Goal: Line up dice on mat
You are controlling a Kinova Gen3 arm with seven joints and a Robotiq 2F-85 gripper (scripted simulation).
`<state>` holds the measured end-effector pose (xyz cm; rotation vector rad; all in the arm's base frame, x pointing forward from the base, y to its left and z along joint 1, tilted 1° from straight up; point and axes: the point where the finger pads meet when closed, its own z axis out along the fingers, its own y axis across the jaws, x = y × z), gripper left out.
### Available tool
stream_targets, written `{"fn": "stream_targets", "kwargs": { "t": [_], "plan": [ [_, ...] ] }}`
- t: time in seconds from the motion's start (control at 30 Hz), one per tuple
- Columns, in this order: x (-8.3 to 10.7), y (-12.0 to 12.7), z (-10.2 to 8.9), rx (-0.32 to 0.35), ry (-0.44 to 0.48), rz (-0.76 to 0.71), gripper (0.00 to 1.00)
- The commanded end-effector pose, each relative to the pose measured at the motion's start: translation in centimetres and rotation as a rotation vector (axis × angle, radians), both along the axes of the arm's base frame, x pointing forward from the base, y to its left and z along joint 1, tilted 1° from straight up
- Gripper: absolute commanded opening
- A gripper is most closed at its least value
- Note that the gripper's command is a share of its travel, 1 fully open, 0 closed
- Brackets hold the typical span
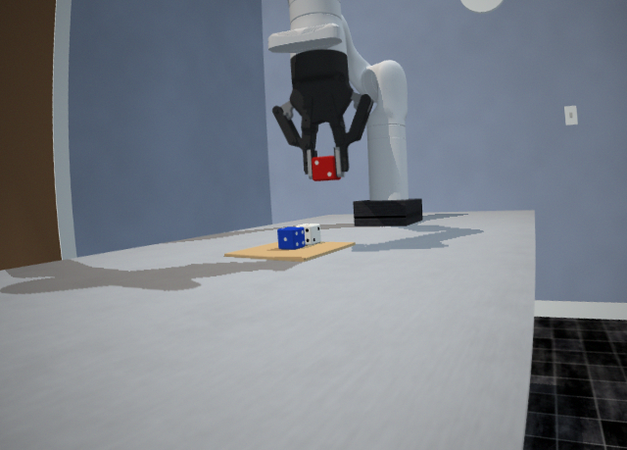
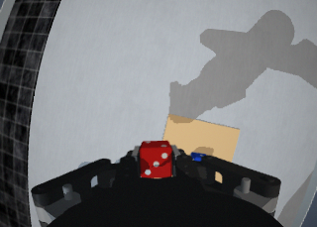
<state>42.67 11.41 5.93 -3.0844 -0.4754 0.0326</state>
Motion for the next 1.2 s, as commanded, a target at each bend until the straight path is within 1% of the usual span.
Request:
{"fn": "stream_targets", "kwargs": {
  "t": [0.0,0.07,0.13,0.6,0.7,0.77,0.83,1.0,1.17],
  "plan": [
    [1.6,-4.2,0.4,0.001,-0.006,-0.126,0.26],
    [2.3,-7.1,0.4,0.000,-0.005,-0.219,0.26],
    [2.5,-8.2,0.4,-0.001,-0.005,-0.245,0.26],
    [2.4,-8.0,0.4,-0.001,-0.004,-0.239,0.26],
    [2.3,-8.0,0.2,-0.002,-0.003,-0.240,0.26],
    [2.3,-8.0,-0.3,-0.004,-0.002,-0.237,0.26],
    [2.3,-8.0,-0.3,-0.004,-0.002,-0.237,0.26],
    [2.3,-8.1,-2.0,-0.006,-0.005,-0.236,0.26],
    [2.3,-8.0,-4.3,-0.006,-0.005,-0.236,0.26]
  ]
}}
